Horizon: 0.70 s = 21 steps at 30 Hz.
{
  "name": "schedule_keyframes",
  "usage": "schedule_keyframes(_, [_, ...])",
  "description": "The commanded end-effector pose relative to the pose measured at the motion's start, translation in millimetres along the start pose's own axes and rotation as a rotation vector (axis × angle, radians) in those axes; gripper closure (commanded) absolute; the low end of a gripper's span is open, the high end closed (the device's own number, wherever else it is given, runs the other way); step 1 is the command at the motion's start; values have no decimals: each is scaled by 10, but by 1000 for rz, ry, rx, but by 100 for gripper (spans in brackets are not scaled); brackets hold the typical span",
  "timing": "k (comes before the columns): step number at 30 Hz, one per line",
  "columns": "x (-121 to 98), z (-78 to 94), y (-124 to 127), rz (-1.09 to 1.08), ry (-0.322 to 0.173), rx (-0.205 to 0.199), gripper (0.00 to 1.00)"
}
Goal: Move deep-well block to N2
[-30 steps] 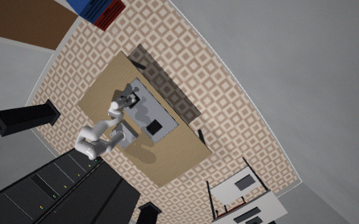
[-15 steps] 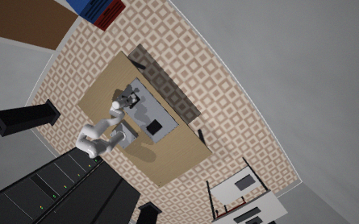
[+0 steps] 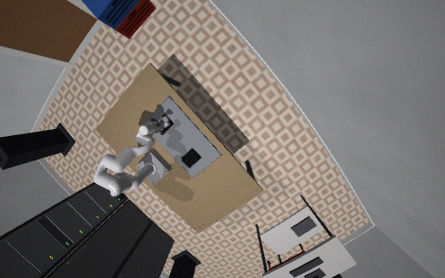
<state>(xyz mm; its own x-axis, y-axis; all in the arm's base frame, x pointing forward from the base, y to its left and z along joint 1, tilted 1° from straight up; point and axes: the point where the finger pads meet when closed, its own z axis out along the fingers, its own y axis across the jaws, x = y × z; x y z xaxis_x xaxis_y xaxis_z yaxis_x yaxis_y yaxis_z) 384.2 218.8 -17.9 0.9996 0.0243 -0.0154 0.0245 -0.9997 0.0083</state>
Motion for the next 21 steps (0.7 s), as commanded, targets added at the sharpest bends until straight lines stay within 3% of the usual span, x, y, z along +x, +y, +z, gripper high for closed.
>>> schedule_keyframes(1, [12, -11, -7, 0, 3, 2, 100])
schedule_keyframes(21, [13, 19, -7, 0, 3, 2, 100])
